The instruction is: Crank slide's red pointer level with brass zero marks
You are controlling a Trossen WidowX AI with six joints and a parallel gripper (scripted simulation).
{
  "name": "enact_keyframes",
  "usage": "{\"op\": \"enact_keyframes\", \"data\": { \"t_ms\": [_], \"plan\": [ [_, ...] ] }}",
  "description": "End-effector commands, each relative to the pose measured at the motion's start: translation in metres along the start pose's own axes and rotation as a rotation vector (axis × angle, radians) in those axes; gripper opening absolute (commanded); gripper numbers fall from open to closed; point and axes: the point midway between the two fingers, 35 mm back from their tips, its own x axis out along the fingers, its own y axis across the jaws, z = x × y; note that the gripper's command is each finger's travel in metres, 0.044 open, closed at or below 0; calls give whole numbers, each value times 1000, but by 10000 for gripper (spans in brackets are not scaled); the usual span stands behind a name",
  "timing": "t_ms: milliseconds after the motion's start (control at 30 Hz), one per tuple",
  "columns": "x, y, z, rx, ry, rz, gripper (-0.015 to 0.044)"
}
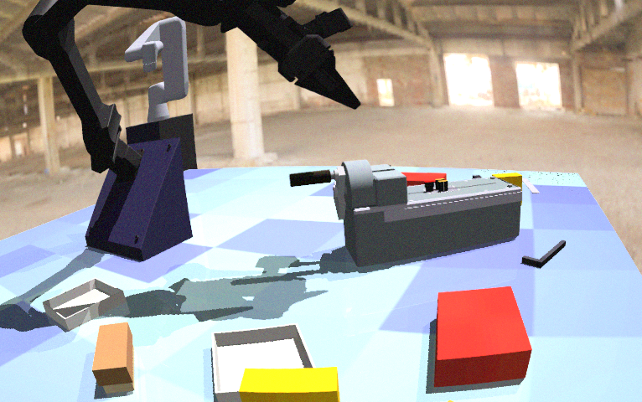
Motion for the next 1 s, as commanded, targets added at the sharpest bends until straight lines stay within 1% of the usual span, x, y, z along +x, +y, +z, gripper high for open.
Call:
{"op": "enact_keyframes", "data": {
  "t_ms": [0,367,467,533,733,967],
  "plan": [
    [11,7,12,48,29,-53,440],
    [37,34,43,179,63,-208,440],
    [40,38,46,194,64,-228,440],
    [45,38,43,195,65,-228,440],
    [81,38,13,195,65,-232,440],
    [85,38,9,195,65,-233,440]
  ]
}}
